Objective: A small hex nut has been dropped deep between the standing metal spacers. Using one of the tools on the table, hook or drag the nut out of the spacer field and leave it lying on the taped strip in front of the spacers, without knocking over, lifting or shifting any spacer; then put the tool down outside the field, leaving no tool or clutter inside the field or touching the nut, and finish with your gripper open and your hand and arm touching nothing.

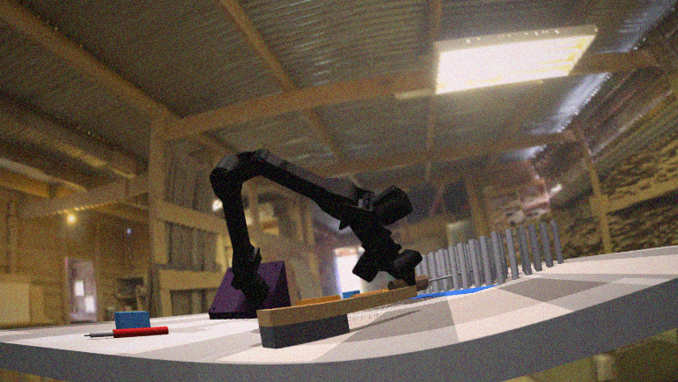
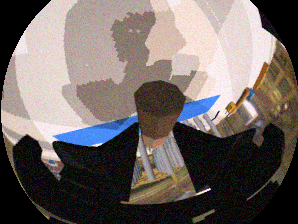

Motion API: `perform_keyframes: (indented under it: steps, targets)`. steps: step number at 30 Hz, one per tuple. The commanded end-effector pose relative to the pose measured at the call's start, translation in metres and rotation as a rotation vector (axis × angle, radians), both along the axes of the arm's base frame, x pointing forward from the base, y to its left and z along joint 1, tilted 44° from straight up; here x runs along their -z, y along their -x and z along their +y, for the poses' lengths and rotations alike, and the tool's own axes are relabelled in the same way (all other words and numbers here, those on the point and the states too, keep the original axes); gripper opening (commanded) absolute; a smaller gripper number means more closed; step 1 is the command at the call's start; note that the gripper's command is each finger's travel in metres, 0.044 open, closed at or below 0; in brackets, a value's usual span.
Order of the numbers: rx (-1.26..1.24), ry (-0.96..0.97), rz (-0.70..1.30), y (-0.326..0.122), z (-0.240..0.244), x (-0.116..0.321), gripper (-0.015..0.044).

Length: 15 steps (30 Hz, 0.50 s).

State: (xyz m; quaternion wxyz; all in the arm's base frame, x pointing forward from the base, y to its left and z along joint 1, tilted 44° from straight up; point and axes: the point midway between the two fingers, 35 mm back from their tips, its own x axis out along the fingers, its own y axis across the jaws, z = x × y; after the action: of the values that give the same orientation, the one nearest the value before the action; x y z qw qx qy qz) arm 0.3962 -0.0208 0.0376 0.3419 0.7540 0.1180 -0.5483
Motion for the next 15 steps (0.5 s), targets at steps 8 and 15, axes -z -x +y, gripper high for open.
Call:
perform_keyframes:
  steps: [8, 15]
  targets:
    - [0.003, -0.001, -0.008, -0.0085, 0.004, 0.002, 0.0]
    - [0.003, -0.001, -0.008, -0.0124, 0.0062, 0.0039, 0.0]
